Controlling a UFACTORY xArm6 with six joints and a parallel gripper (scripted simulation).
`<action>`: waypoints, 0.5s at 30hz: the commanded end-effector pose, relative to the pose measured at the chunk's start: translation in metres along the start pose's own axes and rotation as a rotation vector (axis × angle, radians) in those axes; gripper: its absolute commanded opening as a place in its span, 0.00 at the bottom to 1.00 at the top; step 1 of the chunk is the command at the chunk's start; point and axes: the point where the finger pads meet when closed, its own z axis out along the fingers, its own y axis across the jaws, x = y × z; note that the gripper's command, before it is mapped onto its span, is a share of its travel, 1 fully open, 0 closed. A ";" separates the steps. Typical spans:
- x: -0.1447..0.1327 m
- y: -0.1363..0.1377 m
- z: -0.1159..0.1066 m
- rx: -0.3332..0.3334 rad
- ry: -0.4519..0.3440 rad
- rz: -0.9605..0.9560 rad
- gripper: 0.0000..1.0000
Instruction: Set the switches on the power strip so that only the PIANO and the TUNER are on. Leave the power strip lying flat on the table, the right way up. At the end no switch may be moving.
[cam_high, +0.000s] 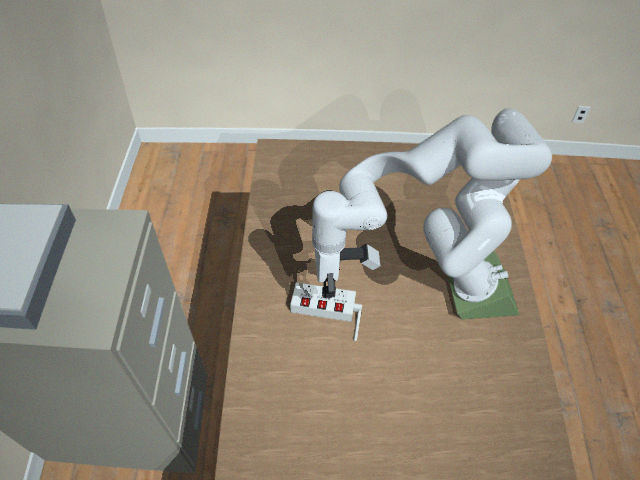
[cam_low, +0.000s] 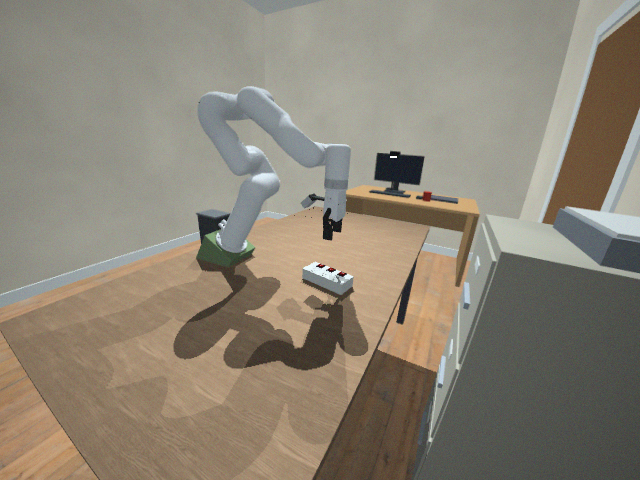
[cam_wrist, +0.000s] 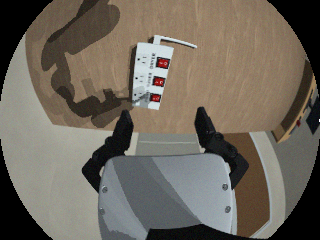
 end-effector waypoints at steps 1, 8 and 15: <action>-0.005 -0.001 0.002 -0.005 -0.003 -0.189 1.00; -0.011 -0.002 0.008 -0.002 -0.004 -0.450 1.00; -0.018 -0.005 0.017 0.011 -0.004 -0.739 1.00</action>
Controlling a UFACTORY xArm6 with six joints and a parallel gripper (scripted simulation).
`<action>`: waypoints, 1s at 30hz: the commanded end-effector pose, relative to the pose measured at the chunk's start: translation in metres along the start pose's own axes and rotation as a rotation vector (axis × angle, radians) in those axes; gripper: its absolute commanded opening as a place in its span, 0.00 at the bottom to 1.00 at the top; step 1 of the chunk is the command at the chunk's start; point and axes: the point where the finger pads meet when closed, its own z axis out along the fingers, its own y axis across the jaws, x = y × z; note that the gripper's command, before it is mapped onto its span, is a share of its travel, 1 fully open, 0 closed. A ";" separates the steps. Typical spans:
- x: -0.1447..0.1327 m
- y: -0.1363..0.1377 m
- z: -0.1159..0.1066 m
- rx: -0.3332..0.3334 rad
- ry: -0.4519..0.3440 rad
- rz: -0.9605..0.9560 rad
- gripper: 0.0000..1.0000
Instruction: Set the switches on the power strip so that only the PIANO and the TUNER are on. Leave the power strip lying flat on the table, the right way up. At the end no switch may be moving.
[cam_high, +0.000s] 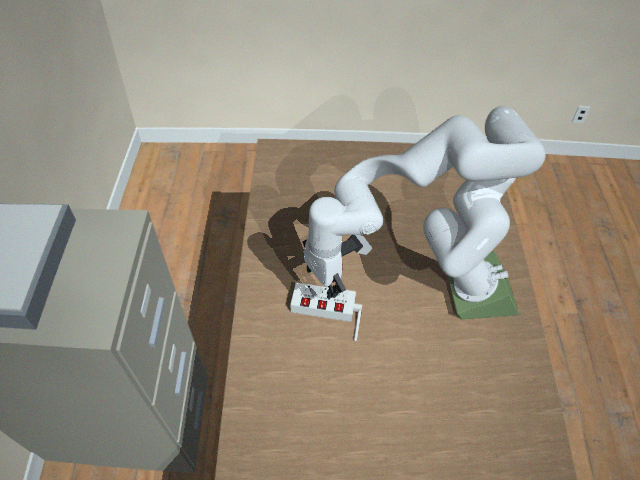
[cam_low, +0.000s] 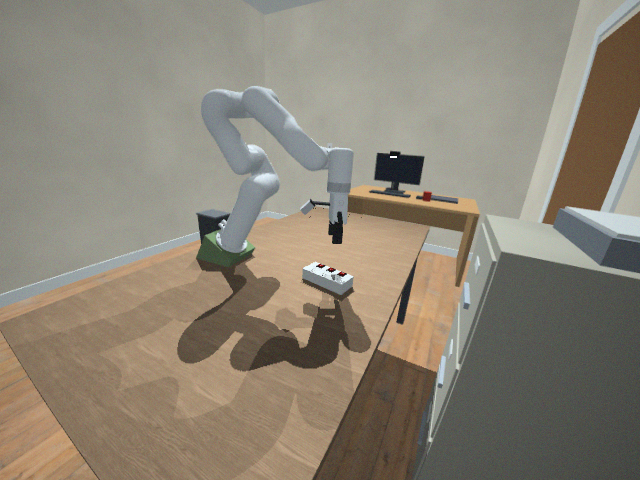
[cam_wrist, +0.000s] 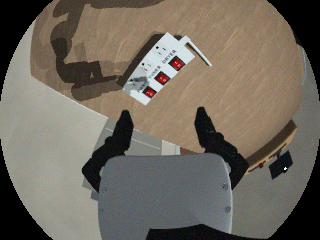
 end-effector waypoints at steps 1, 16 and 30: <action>-0.007 -0.007 0.008 -0.019 -0.015 -0.278 1.00; -0.018 -0.023 0.031 0.024 -0.001 -0.833 1.00; -0.023 -0.034 0.047 0.055 0.027 -1.361 1.00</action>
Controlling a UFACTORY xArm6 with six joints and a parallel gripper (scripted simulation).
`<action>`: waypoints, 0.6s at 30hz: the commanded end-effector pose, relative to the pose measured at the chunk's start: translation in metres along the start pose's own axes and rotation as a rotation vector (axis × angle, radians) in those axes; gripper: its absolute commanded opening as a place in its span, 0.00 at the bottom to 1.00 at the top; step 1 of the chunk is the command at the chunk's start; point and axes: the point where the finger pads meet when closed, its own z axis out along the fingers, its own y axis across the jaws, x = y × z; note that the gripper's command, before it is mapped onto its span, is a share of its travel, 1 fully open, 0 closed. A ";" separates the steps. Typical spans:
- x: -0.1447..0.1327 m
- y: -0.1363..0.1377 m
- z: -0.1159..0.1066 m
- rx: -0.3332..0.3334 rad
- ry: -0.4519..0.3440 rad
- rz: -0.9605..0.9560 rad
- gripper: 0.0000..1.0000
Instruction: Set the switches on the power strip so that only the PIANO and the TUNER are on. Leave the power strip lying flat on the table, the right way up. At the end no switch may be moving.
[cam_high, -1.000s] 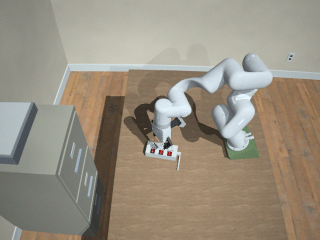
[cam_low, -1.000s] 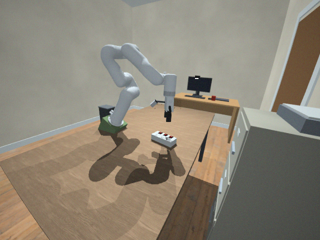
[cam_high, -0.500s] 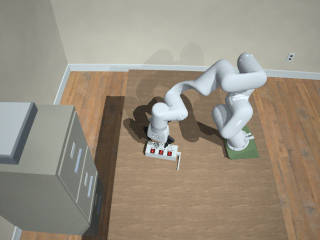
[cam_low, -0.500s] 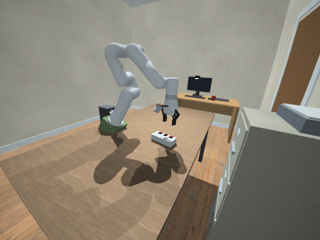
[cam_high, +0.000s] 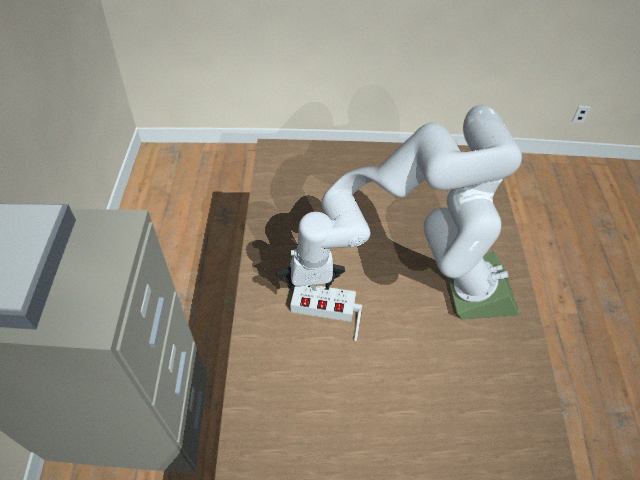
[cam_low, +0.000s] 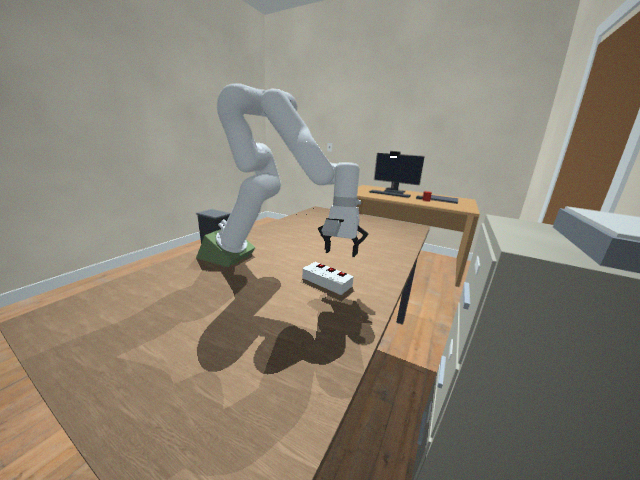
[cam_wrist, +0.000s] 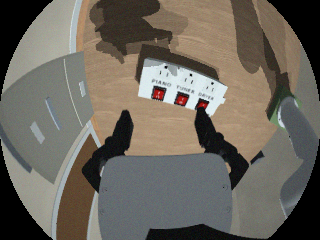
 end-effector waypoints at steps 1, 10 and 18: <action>0.003 -0.005 0.005 0.012 -0.032 -0.277 1.00; 0.005 -0.007 0.010 0.023 -0.023 -0.612 1.00; 0.005 -0.008 0.010 0.029 -0.034 -0.897 0.00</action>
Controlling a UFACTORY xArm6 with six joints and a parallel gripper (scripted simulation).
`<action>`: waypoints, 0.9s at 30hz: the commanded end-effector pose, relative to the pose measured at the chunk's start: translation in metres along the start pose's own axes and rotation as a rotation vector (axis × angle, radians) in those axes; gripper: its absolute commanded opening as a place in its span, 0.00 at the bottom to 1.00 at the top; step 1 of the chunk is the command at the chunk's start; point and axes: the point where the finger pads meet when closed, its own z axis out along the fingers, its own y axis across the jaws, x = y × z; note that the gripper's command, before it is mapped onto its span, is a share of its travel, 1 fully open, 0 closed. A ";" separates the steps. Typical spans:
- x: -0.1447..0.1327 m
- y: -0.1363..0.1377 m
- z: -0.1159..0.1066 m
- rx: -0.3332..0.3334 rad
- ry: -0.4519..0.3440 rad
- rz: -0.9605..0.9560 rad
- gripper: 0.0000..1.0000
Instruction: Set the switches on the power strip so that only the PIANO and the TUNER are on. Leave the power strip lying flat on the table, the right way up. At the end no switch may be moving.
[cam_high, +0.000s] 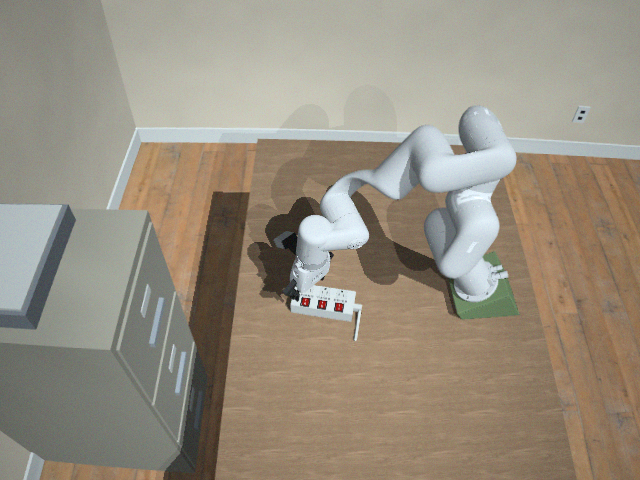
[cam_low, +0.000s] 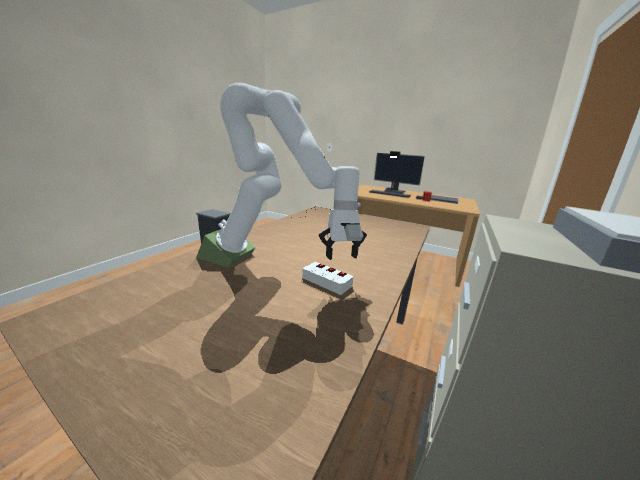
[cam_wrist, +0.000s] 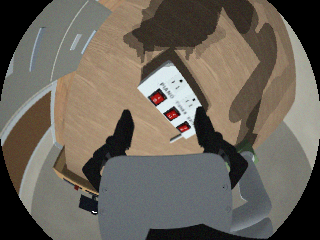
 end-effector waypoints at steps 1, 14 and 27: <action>0.001 -0.001 -0.001 0.039 -0.054 -0.271 0.00; 0.001 -0.001 -0.001 0.083 -0.125 -0.611 0.00; 0.001 -0.001 -0.001 0.083 -0.125 -0.611 0.00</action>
